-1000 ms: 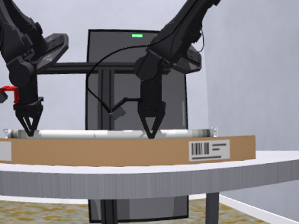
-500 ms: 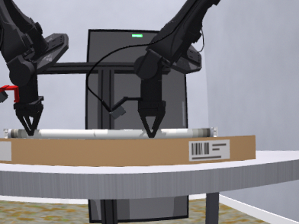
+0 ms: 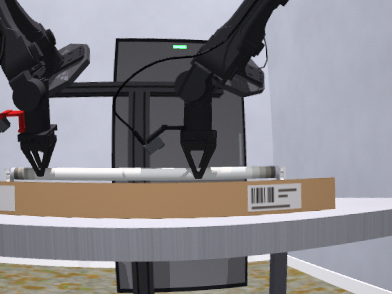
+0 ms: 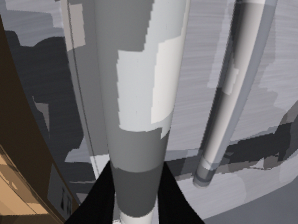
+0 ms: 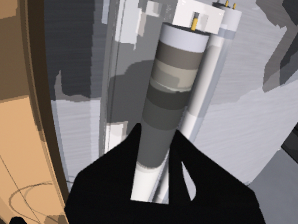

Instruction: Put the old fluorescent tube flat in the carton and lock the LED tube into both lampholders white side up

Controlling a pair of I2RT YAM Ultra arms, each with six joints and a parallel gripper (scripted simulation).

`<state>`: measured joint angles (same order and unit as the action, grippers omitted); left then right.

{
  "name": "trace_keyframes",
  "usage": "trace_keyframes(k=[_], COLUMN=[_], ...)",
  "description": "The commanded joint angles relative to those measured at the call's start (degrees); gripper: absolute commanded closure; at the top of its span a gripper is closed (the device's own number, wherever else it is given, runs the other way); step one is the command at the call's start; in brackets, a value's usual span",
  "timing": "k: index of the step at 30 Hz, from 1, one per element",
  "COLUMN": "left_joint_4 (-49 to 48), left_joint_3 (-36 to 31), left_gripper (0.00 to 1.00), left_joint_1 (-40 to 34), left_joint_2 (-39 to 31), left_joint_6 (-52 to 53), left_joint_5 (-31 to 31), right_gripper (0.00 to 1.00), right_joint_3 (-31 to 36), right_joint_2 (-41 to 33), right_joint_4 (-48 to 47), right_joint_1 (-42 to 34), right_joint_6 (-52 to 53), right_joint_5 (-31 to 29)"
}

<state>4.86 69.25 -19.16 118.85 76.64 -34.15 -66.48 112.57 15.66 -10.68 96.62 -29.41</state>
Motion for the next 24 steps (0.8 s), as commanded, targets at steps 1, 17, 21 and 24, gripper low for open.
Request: trace_keyframes(k=[1, 17, 21, 24], left_joint_4=[1.30, 2.31, 2.62, 2.92], left_joint_3=[-1.14, -2.86, -2.35, -2.85], left_gripper=[0.89, 0.89, 0.89, 0.89], left_joint_1=[-1.79, -2.60, -2.88, -3.06], left_joint_2=[-2.07, -3.68, -4.04, -4.43], left_joint_6=[-0.12, -0.87, -1.21, -1.53], left_joint_5=[-0.48, -1.06, -1.06, -1.13], right_gripper=[0.89, 0.89, 0.89, 0.89], right_joint_3=[0.65, 2.32, 2.72, 3.31], right_joint_2=[-2.25, -3.71, -4.18, -4.58], right_joint_4=[1.26, 2.18, 2.50, 2.76], right_joint_1=[-1.31, -2.00, -2.18, -2.36], right_joint_6=[0.72, 1.48, 1.70, 1.90], right_joint_5=[-1.25, -1.67, -1.78, -1.87])
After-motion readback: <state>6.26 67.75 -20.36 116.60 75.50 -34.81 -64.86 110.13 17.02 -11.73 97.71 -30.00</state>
